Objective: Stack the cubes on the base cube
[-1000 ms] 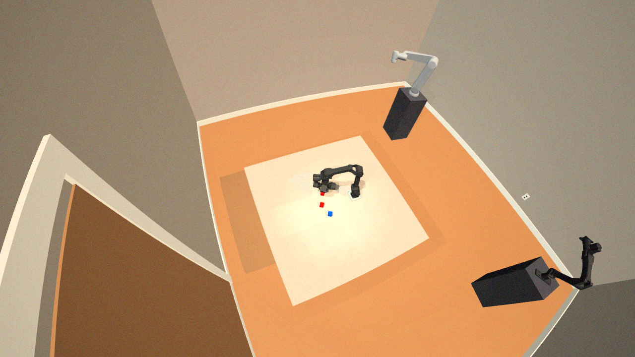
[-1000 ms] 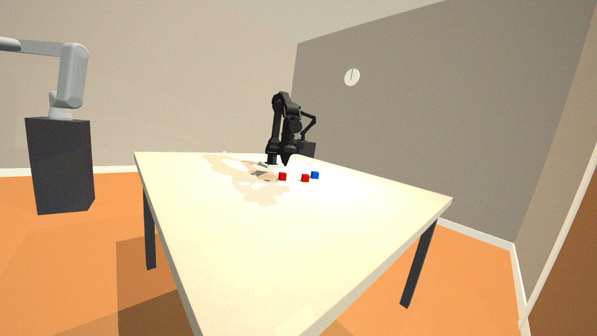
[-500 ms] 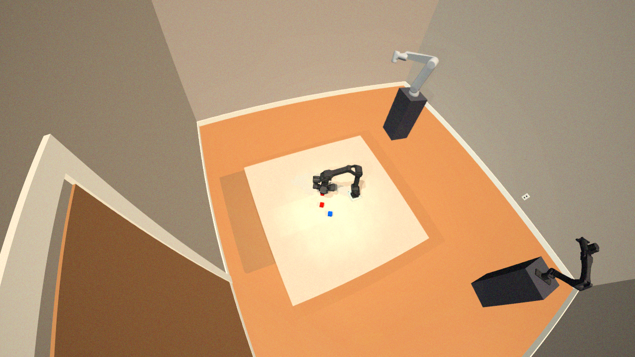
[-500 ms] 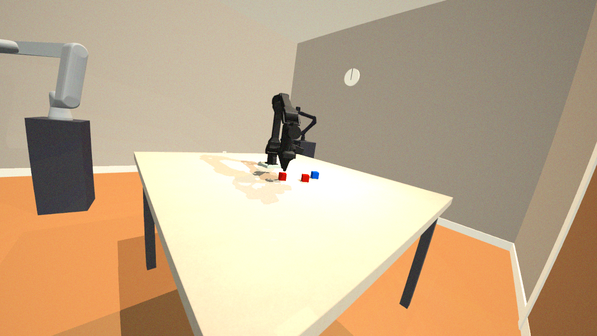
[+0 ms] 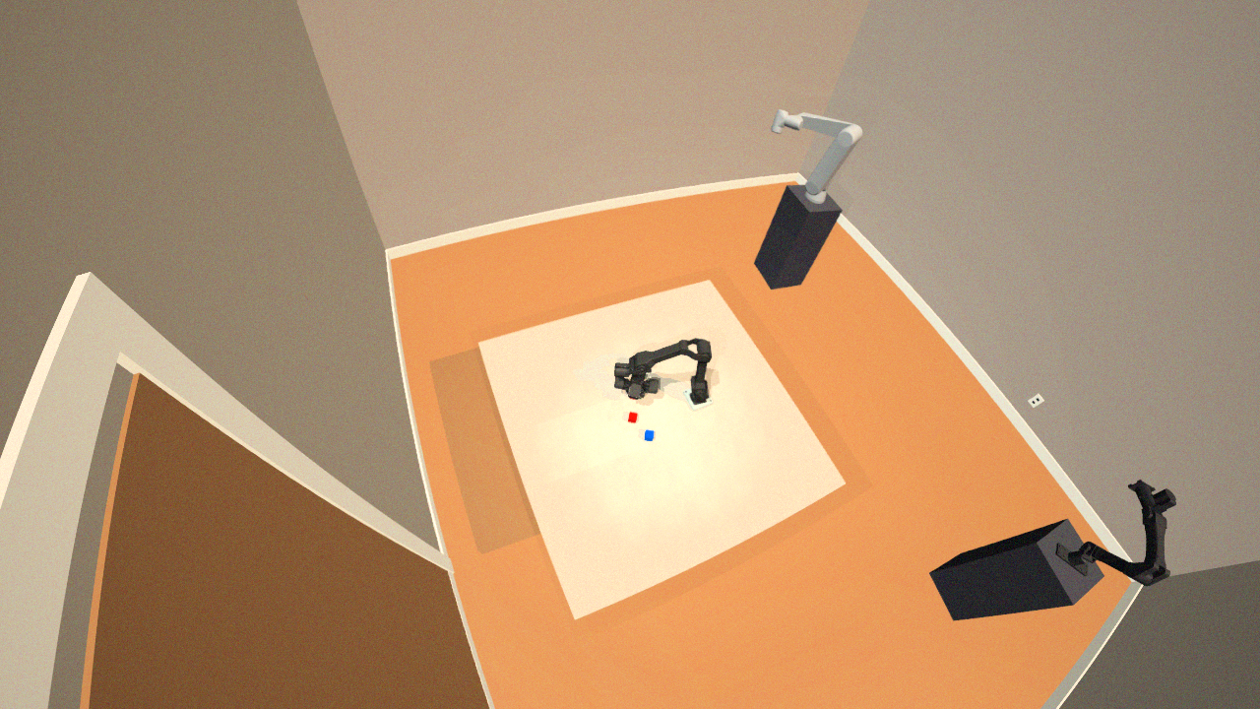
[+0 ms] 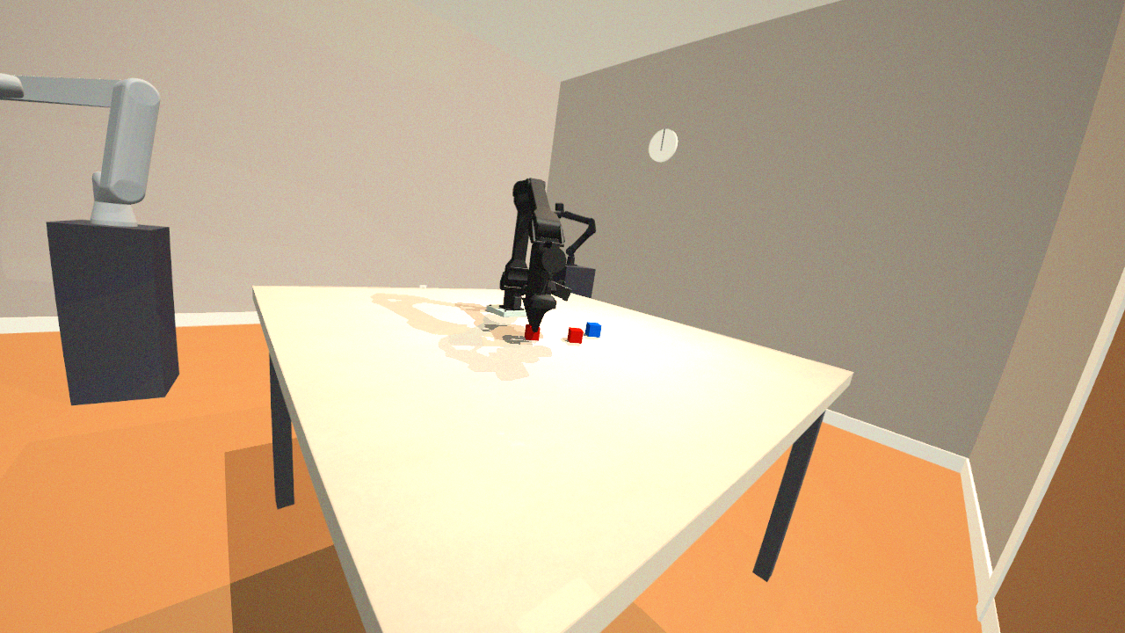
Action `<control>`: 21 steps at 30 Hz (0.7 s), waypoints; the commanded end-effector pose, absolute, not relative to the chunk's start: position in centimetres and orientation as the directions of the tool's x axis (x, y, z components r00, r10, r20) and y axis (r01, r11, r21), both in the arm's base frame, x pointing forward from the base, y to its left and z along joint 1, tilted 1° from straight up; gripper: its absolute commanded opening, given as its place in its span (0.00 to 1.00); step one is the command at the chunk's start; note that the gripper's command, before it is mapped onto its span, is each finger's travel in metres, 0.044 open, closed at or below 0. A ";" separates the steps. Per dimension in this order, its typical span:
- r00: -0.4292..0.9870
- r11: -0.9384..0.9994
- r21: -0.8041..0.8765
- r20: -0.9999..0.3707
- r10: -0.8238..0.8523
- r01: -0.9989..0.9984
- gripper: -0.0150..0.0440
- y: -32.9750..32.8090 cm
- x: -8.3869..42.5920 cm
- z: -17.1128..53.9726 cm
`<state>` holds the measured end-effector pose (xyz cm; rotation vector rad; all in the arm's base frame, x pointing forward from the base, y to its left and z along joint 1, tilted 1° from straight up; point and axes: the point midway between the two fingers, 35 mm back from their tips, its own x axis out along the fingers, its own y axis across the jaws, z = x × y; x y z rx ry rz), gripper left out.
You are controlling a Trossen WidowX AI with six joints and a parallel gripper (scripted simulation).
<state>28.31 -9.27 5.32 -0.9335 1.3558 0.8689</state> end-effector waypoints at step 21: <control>0.032 0.399 -0.039 -0.999 -0.026 -0.916 0.43 -9.4 28.5 6.6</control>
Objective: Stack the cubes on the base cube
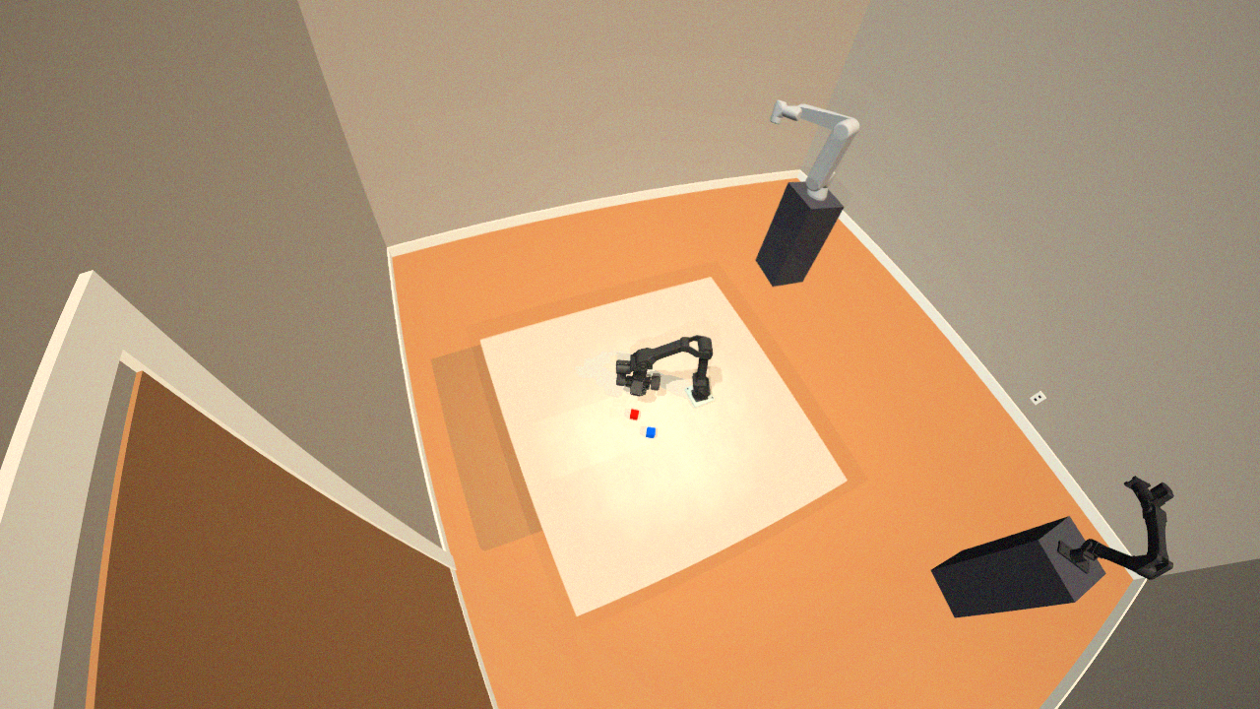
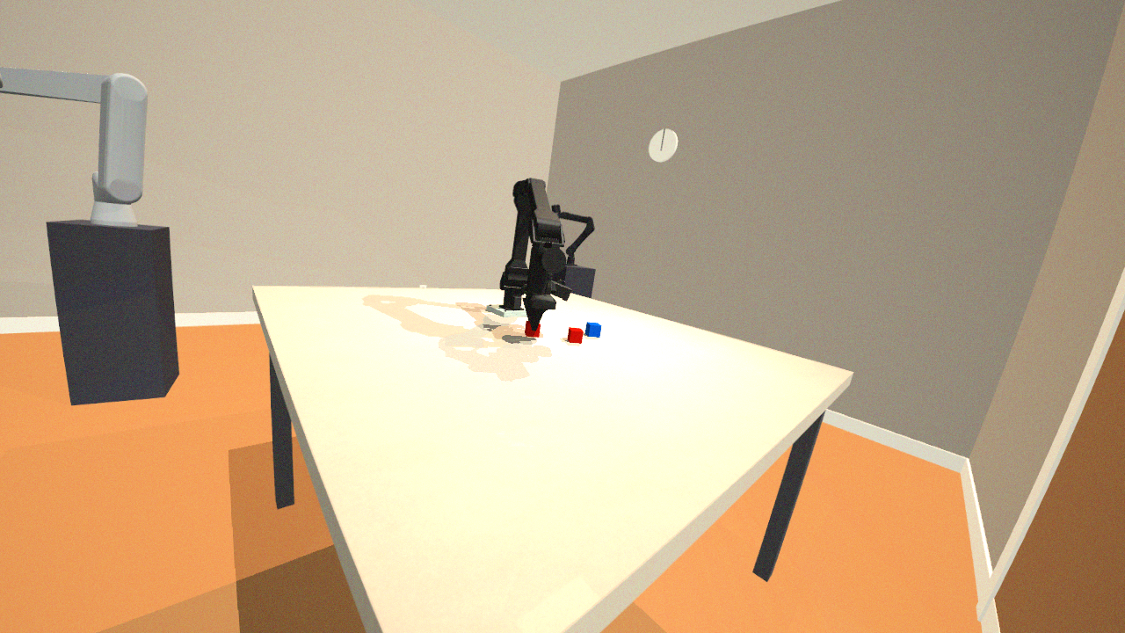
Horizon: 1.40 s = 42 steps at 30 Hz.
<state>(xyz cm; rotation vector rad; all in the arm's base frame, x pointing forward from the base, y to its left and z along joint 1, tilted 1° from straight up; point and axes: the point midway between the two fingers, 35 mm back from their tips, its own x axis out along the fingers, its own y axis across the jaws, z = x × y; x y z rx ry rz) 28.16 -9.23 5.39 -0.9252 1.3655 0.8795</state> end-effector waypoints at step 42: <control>0.032 0.515 -0.039 -0.999 -0.022 -0.856 0.43 -5.8 28.7 14.6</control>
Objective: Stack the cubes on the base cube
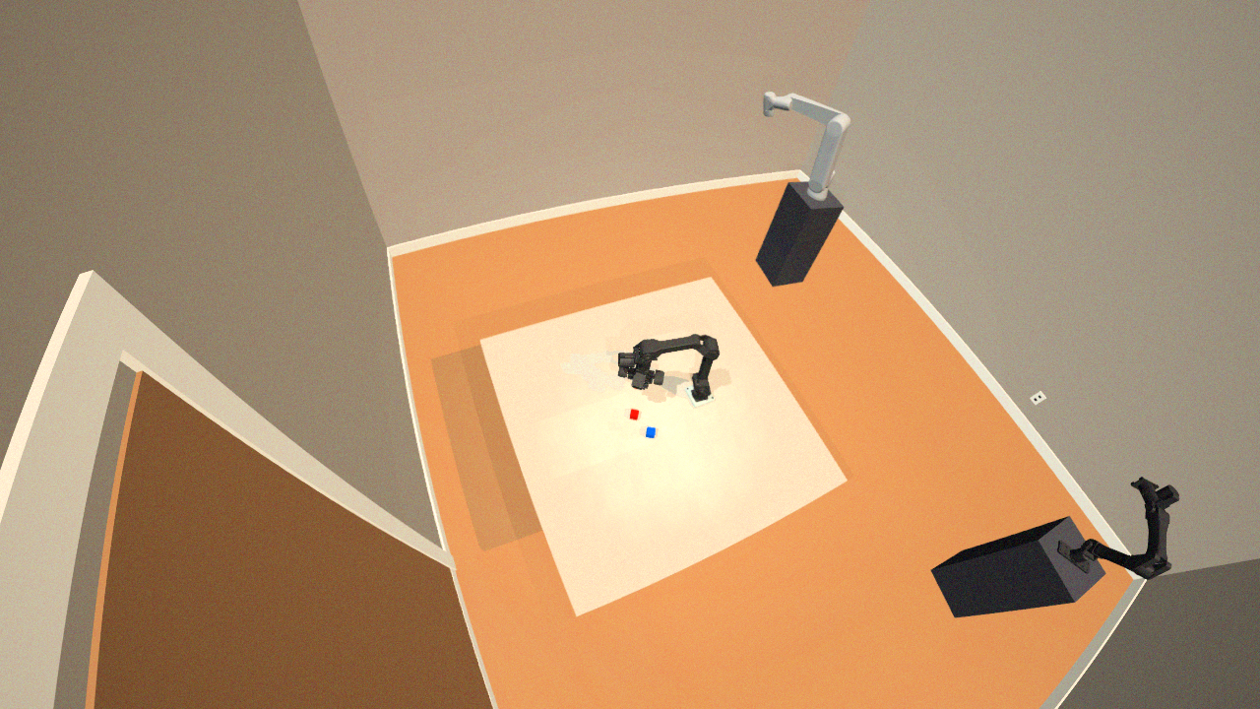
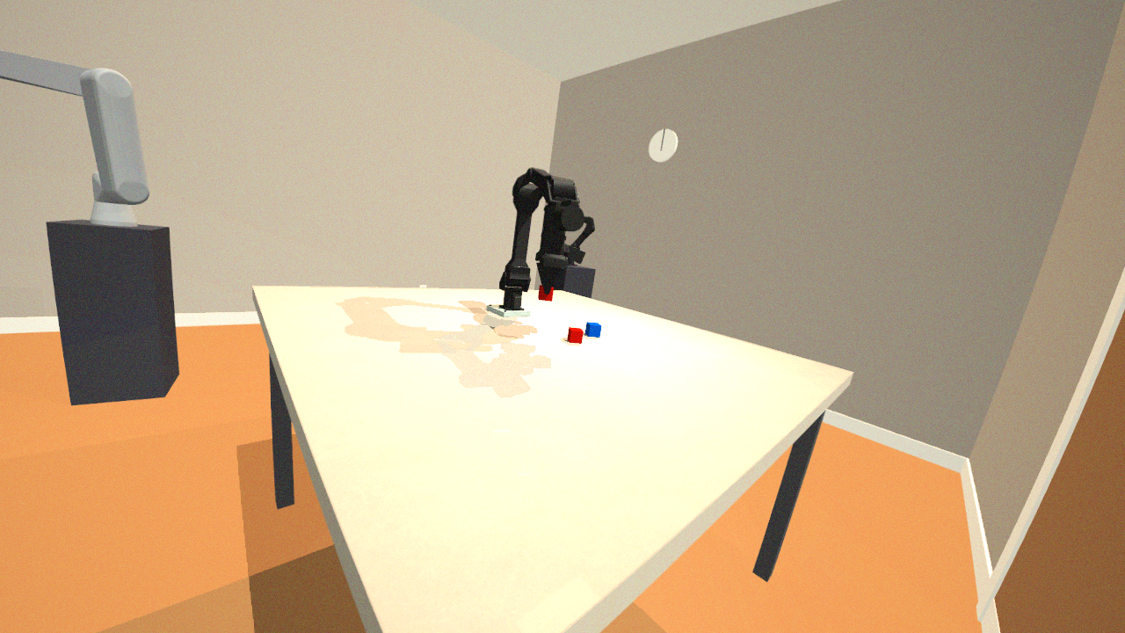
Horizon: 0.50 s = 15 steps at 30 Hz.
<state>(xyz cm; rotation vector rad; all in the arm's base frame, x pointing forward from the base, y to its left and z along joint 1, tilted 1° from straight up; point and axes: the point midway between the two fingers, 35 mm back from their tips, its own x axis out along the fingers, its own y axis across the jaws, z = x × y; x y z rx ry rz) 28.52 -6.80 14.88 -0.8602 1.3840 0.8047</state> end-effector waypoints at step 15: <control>0.033 0.665 -0.035 -0.999 -0.016 -0.746 0.43 -0.9 29.1 13.5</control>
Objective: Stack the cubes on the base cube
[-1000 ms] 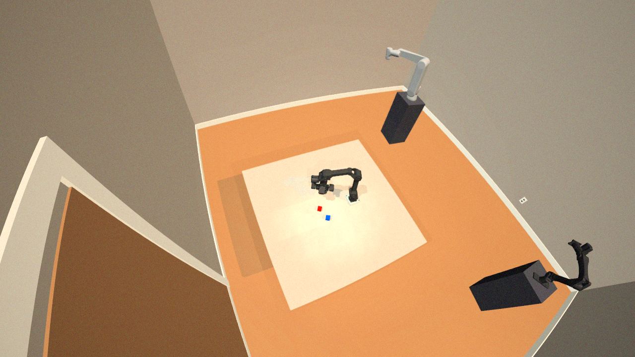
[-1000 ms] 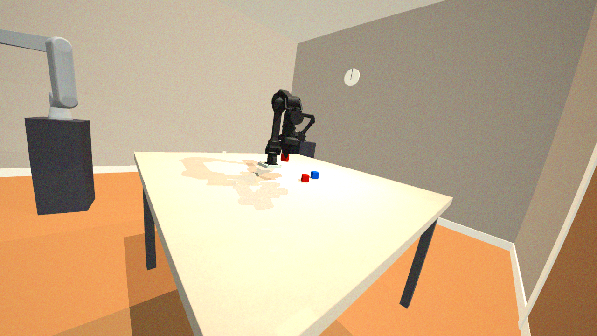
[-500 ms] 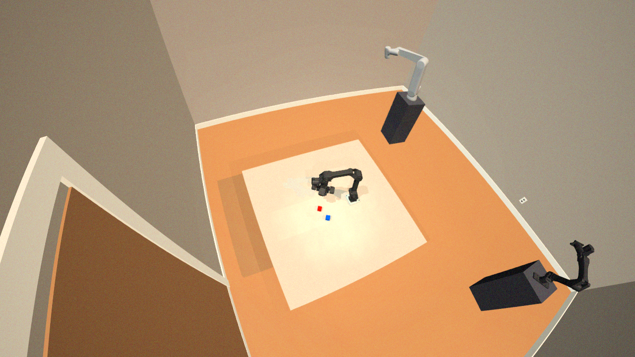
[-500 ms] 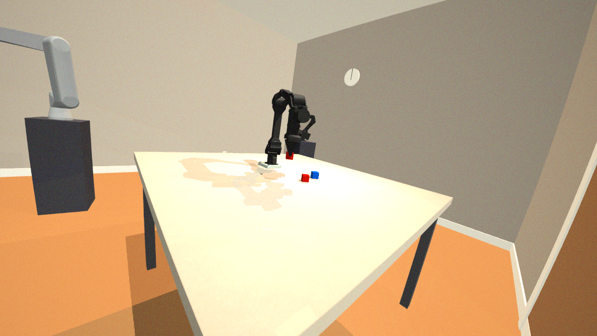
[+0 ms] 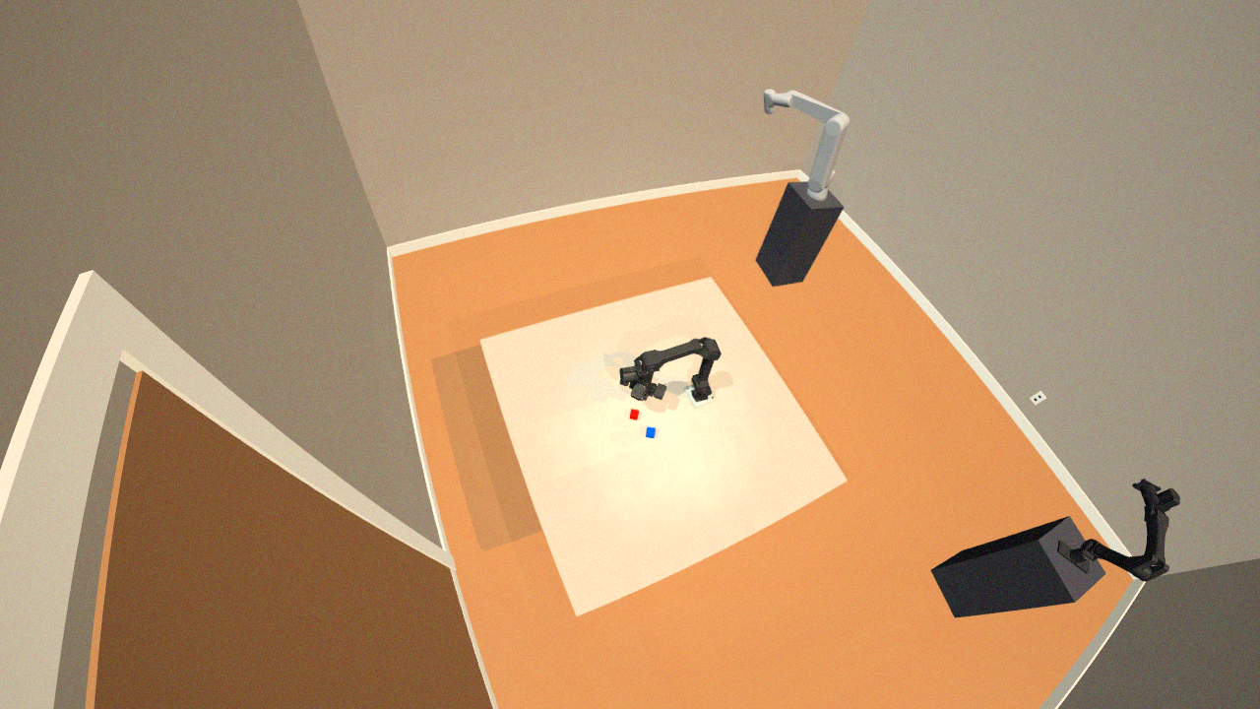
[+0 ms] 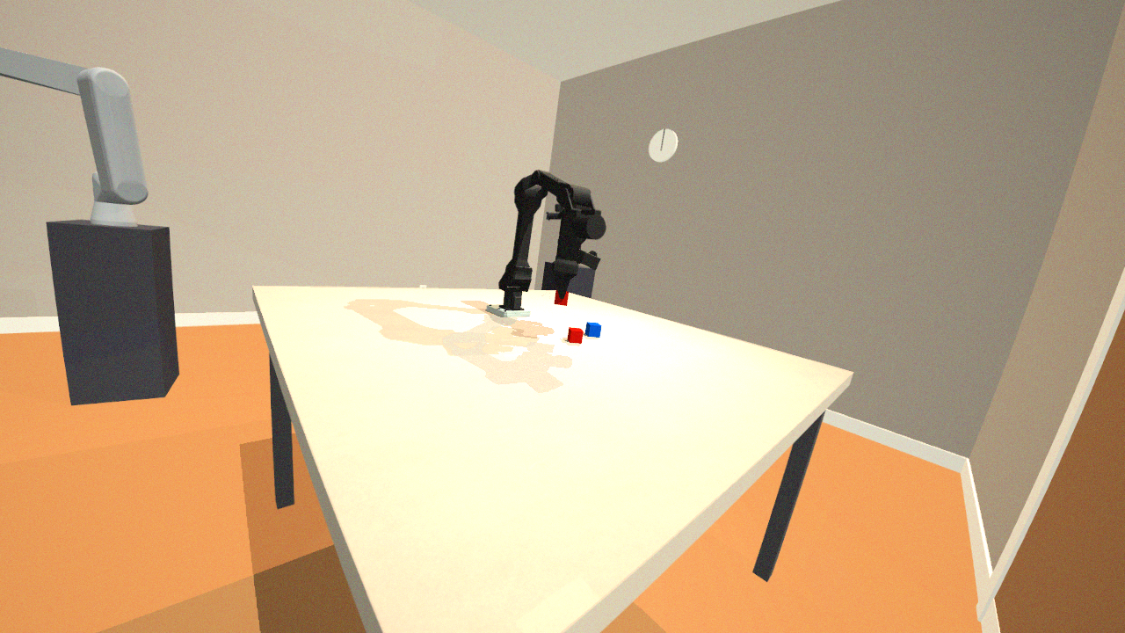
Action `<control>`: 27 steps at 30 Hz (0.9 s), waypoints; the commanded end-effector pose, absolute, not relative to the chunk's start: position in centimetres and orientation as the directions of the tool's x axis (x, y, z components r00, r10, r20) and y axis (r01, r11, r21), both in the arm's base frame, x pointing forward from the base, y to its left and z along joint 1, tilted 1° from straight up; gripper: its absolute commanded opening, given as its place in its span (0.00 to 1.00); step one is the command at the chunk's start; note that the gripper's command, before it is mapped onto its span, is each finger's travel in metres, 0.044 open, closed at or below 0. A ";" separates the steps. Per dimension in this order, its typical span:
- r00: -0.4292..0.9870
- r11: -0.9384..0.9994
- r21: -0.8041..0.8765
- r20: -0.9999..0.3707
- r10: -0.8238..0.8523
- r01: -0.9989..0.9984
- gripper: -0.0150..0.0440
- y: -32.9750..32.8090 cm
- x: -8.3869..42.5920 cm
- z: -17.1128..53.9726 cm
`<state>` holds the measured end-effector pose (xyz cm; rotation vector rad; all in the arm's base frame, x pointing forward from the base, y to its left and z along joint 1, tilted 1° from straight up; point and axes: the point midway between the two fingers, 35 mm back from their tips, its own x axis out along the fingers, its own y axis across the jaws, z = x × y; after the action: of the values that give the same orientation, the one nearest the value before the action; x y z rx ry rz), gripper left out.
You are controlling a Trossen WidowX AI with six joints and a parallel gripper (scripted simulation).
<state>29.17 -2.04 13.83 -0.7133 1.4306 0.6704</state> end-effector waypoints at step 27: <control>0.031 0.874 -0.021 -0.999 -0.007 -0.486 0.43 7.6 27.8 11.5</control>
<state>28.21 6.58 11.85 -0.4420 1.4964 0.4230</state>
